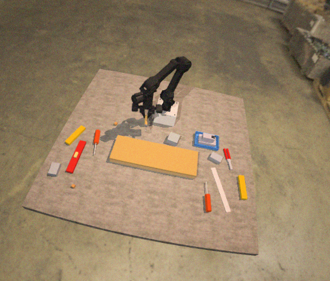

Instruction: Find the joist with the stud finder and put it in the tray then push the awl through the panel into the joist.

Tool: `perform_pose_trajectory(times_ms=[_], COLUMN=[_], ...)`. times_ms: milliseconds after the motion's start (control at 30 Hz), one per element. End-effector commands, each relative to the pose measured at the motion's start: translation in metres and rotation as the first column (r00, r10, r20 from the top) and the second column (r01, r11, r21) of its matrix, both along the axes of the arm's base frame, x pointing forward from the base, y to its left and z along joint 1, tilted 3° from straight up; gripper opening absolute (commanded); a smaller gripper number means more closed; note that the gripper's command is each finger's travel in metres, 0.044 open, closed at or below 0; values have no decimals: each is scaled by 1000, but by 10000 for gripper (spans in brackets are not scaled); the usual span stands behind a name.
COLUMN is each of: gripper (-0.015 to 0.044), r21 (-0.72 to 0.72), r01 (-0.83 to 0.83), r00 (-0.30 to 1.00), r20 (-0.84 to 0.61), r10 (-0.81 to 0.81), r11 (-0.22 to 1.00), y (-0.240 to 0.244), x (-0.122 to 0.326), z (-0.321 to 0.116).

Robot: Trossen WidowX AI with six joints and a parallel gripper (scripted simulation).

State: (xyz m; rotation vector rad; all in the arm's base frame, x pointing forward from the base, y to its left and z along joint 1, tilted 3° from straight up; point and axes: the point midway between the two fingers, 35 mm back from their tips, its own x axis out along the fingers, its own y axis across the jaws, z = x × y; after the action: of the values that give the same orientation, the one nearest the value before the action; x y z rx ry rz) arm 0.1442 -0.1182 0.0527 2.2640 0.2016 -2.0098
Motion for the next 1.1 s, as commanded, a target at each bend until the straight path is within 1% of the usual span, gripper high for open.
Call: perform_pose_trajectory(times_ms=[0,100,200,300,400,567,733,900,1067], gripper=[0,0,0,0,0,0,0,0,0], r21=[-2,-36,-119,-221,-316,-453,-553,-609,-623], r01=[-3,-52,-168,-303,-424,-588,-699,-761,-782], r00=[1000,999,985,951,900,789,662,536,425], r20=[8,11,10,-8,-44,-136,-259,-397,-536], r10=[3,53,170,309,434,599,704,745,729], r11=[1000,998,979,927,848,670,454,223,-2], y=[2,0,-4,-8,-12,-16,-18,-16,-12], x=[-1,1,6,14,22,37,51,65,77], z=[11,10,9,9,10,15,23,34,47])
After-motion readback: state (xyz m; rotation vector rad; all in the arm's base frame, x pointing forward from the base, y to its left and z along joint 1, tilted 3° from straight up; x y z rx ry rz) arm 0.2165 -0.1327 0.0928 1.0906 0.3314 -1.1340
